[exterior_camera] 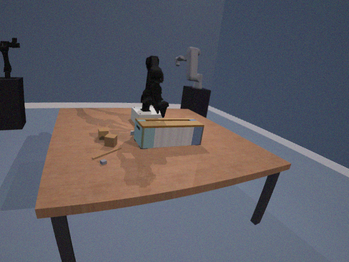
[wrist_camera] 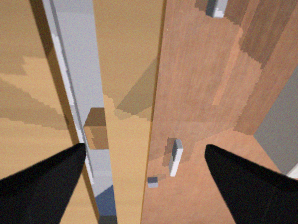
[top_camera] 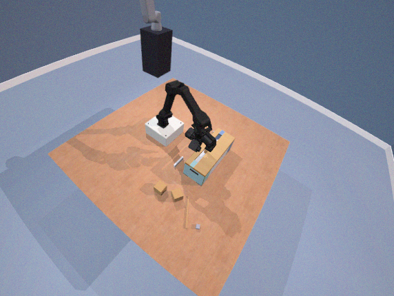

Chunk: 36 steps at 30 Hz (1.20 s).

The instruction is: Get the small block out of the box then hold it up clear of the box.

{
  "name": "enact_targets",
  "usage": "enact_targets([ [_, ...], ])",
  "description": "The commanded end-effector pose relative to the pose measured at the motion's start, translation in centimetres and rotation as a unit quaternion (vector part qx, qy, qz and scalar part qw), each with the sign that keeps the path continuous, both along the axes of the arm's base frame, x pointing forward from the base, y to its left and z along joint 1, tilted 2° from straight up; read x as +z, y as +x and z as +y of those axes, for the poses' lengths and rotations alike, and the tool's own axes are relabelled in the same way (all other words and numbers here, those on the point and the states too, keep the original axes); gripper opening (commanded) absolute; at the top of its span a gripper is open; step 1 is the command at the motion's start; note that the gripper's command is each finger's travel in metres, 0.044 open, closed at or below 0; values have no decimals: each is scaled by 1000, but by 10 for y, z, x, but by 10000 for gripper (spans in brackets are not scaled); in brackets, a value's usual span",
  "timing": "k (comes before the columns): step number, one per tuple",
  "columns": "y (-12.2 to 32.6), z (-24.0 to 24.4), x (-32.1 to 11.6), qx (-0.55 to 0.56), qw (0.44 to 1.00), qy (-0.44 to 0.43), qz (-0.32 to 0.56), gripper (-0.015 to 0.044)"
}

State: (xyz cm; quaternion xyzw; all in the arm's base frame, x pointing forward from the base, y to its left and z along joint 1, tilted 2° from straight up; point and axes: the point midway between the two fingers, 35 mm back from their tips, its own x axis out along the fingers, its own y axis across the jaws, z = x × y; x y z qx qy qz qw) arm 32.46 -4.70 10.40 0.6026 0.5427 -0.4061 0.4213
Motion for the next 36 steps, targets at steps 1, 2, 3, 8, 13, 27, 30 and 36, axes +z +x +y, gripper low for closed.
enact_targets([
  [1, 0, 0, -8, -1, 1000, 4, 3, 400],
  [2, 0, 0, -10, -1, 1000, 4, 3, 400],
  [3, 0, 0, -11, -1, 1000, 4, 3, 400],
  [8, 0, 0, -20, -1, 1000, 4, 3, 400],
  [13, 0, -1, -28, -1, 1000, 4, 3, 400],
  [27, -1, -2, -51, -2, 1000, 4, 3, 400],
  [30, -2, -2, -55, -2, 1000, 4, 3, 400],
  [36, -3, -2, -65, -2, 1000, 4, 3, 400],
])
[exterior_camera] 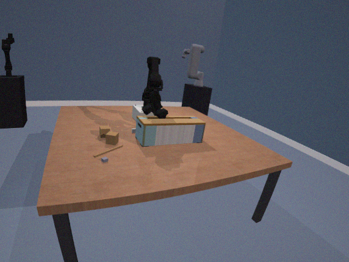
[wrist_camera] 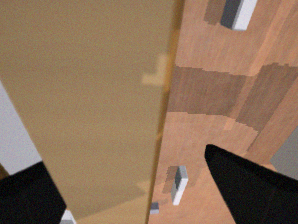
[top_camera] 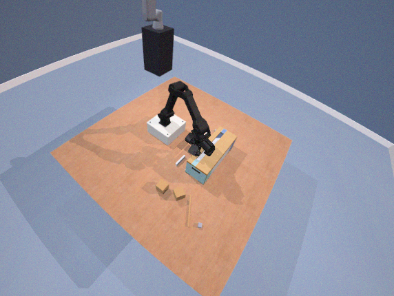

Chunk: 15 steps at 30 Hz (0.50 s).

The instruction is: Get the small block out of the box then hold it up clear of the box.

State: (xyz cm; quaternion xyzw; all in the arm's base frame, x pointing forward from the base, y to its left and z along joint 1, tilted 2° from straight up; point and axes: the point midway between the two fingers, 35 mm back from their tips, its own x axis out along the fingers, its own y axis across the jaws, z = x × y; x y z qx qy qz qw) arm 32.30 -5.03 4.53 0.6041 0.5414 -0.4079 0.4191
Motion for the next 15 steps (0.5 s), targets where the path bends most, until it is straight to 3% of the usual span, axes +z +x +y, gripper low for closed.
enact_targets([
  [1, -2, 1, -7, 2, 1000, 3, 2, 400],
  [15, 1, 29, -3, 0, 1000, 2, 2, 400],
])
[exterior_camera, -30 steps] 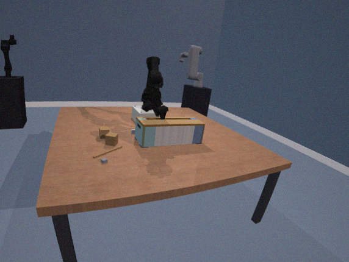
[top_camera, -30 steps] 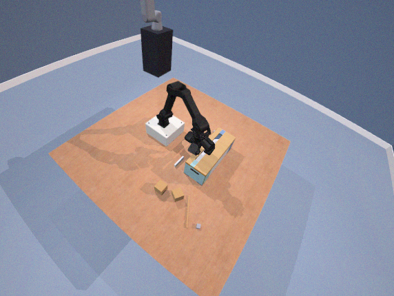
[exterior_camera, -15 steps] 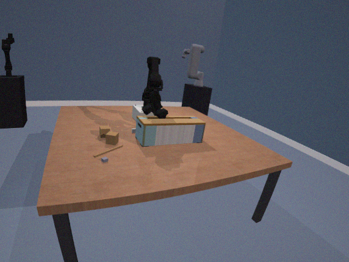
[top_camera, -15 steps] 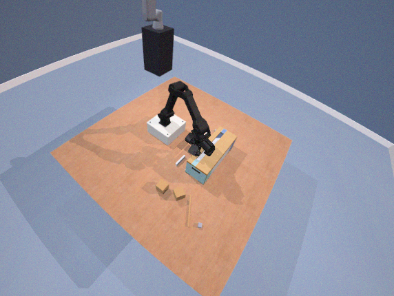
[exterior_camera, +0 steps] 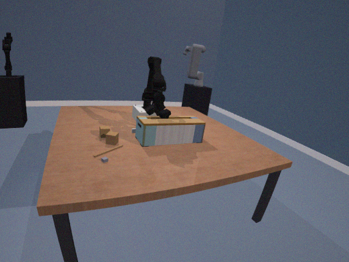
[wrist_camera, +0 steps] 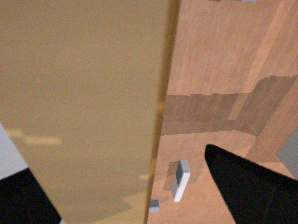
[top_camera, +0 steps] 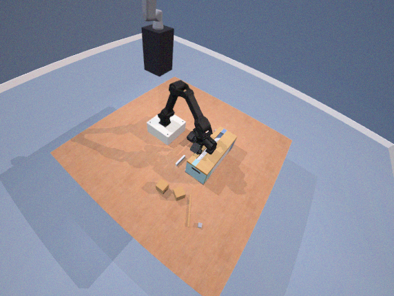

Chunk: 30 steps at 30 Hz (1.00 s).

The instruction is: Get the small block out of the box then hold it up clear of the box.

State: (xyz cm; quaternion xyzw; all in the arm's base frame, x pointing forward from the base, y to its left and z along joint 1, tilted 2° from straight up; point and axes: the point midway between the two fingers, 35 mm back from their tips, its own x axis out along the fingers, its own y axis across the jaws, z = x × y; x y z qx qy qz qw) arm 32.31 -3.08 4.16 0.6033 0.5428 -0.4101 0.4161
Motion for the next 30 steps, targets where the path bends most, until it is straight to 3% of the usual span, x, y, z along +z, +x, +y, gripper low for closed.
enact_targets([
  [1, 1, 12, 0, 1, 1000, 1, -2, 400],
  [30, 7, 103, 0, 1, 1000, 5, -2, 400],
])
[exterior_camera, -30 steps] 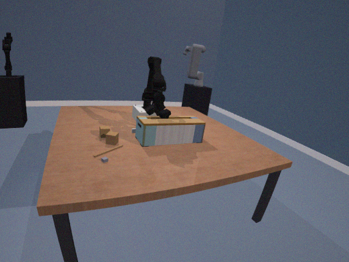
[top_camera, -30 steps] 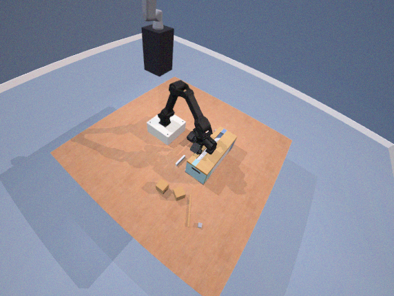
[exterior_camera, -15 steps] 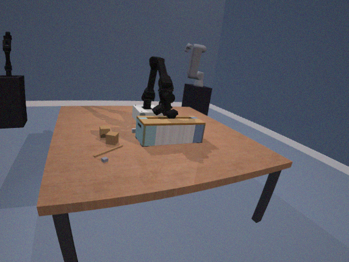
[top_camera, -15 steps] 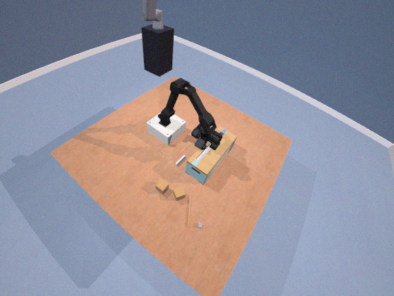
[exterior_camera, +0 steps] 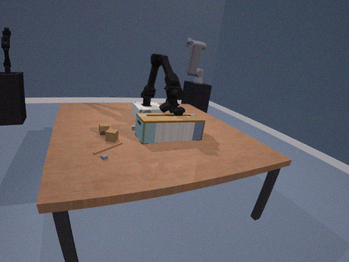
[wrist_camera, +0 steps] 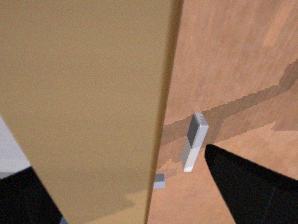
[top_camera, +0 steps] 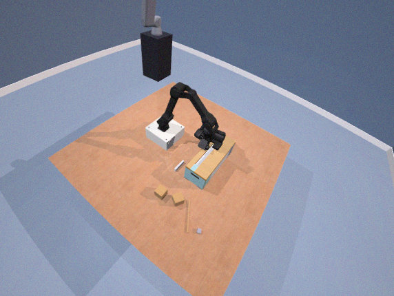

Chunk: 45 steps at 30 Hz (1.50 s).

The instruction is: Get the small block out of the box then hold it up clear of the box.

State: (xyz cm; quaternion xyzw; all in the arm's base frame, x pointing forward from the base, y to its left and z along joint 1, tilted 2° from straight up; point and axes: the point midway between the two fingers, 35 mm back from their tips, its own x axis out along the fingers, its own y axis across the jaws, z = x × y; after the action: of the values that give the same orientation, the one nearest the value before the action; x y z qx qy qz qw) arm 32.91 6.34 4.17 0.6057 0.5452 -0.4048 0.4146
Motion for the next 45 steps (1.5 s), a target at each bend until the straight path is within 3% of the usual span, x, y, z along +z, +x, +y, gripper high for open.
enact_targets([
  [1, 1, 12, 0, -1, 1000, -1, 0, 400],
  [15, 3, 54, 0, -1, 1000, 1, 0, 400],
  [23, -2, 51, 63, 3, 1000, 4, -1, 400],
  [28, 1, 51, 63, 1, 1000, 3, -7, 400],
  [32, -3, 56, 63, 127, 990, -24, -55, 295],
  [38, -11, 65, 63, 421, 890, -89, -152, 285],
  [45, -15, 70, 66, 701, 659, -154, -226, 285],
])
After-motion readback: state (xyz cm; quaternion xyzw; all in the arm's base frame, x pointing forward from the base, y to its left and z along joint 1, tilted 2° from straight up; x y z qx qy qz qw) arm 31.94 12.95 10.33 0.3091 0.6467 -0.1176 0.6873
